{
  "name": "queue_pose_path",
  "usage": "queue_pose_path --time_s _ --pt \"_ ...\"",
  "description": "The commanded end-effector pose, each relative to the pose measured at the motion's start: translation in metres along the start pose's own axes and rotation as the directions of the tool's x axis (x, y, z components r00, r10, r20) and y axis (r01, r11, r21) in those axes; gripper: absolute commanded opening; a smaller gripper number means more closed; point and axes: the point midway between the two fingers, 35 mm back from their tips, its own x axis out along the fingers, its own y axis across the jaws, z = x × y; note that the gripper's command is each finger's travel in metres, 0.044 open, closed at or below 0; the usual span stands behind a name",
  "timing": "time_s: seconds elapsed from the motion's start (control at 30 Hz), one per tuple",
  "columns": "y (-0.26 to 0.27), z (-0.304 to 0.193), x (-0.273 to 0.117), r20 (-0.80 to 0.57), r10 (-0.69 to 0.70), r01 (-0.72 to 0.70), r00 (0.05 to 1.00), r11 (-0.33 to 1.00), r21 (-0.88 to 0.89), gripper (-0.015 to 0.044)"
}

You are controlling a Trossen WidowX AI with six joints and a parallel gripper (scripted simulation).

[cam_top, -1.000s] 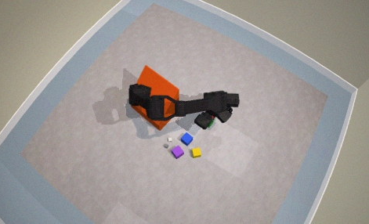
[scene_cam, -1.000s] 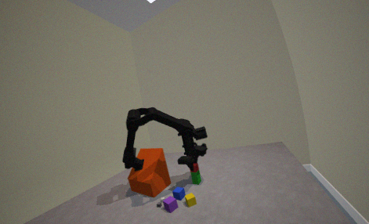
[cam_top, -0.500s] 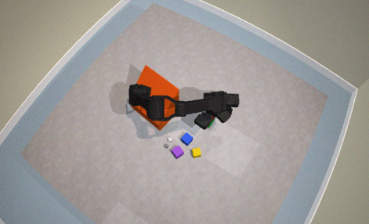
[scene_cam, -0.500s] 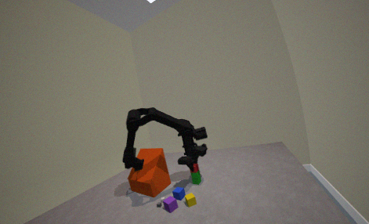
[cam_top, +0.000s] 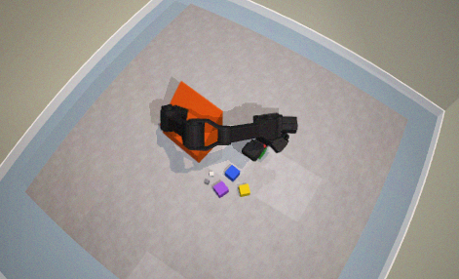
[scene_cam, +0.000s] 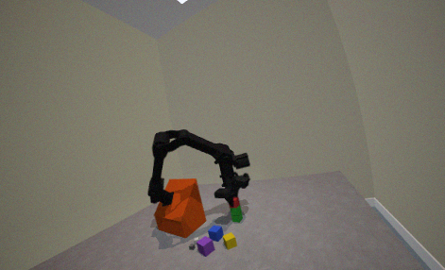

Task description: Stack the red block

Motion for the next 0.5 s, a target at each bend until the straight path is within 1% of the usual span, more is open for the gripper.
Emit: queue_pose_path --time_s 0.0,0.3,0.47 --pt "0.0002 0.0001 0.0002 0.001 0.001 -0.001 1.000 1.000 0.001 0.0210" --pt "0.0002 0.0001 0.0002 0.001 0.001 -0.001 1.000 1.000 0.001 0.0440" --pt "0.0002 0.0001 0.0002 0.001 0.001 -0.001 1.000 1.000 0.001 0.0440"
